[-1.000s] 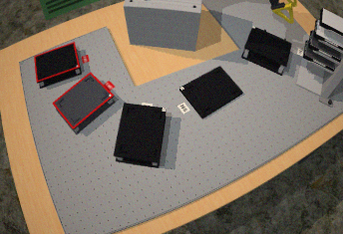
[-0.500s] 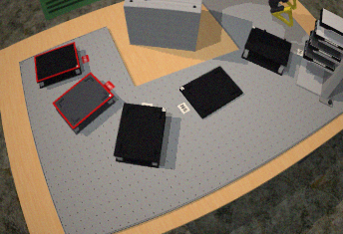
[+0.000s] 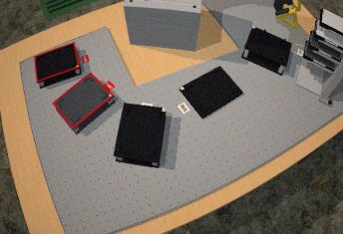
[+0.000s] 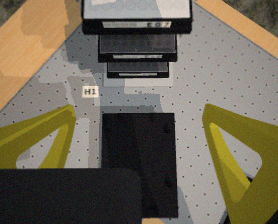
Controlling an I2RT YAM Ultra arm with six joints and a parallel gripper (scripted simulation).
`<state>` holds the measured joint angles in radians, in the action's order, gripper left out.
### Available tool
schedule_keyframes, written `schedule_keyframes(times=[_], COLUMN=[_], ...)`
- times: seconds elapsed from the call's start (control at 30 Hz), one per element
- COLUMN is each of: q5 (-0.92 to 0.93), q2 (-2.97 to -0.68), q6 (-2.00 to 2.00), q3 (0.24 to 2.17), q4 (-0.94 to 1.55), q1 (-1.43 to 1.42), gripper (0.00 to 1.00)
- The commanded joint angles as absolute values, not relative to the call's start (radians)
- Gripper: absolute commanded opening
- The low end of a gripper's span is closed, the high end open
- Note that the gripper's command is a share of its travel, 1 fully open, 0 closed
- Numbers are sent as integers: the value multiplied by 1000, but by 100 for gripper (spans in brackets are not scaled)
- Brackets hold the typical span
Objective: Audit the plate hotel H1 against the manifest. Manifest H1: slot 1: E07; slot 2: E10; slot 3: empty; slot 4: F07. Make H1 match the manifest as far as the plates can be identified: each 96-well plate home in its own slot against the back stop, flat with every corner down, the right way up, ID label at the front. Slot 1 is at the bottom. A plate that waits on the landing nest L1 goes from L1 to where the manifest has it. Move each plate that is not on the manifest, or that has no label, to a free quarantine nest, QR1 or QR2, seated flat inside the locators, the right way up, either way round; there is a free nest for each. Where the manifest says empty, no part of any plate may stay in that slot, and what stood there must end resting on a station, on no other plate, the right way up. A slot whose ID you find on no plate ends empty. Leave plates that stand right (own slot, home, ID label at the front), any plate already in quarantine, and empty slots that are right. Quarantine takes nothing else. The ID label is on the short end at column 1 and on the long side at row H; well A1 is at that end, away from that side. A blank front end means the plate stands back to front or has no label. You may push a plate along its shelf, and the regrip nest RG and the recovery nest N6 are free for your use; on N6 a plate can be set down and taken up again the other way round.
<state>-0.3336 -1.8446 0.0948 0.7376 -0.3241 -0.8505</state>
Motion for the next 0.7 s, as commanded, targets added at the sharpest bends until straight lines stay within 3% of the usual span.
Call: schedule_keyframes(times=[0.0, 0.67], q5=[-326, -325], q2=[-1863, -1872], q6=[82, 81], q3=[786, 806], q4=[-311, -311], q1=[-845, -841], gripper=[100, 100])
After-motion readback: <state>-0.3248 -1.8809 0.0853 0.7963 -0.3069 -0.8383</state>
